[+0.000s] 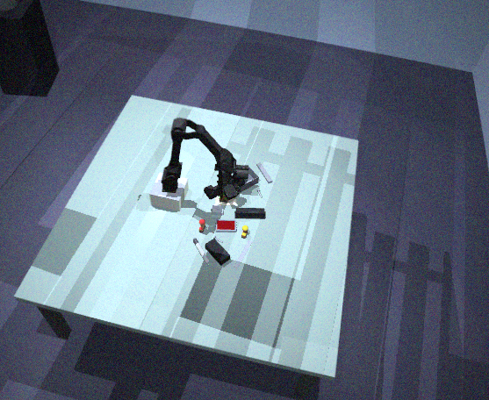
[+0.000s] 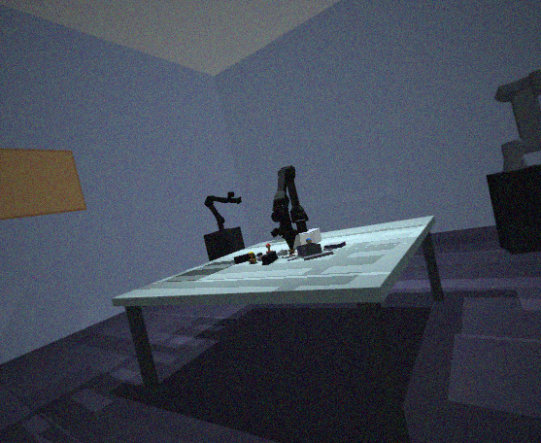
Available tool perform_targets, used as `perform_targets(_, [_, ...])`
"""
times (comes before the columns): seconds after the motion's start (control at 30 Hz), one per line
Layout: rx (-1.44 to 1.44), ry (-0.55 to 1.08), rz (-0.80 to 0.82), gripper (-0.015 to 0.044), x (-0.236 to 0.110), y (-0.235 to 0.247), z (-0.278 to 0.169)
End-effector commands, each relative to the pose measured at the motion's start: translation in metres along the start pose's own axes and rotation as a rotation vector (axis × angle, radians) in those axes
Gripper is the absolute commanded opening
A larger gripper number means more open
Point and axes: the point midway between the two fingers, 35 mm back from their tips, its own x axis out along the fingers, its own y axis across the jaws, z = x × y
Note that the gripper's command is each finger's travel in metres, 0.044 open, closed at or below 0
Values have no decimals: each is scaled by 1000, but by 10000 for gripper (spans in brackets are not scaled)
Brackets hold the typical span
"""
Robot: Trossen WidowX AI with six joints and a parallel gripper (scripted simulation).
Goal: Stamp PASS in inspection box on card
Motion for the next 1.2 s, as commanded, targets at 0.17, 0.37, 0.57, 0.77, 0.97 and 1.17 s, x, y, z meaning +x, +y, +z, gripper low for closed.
perform_targets(0.17, [4,-1,1,0,2,0,0])
perform_targets(0.37, [4,-1,1,0,3,0,0])
perform_targets(0.57, [4,-1,1,0,4,0,0])
perform_targets(0.77, [4,-1,1,0,5,0,0])
perform_targets(0.97, [4,-1,1,0,5,0,0])
perform_targets(1.17, [4,-1,1,0,6,0,0])
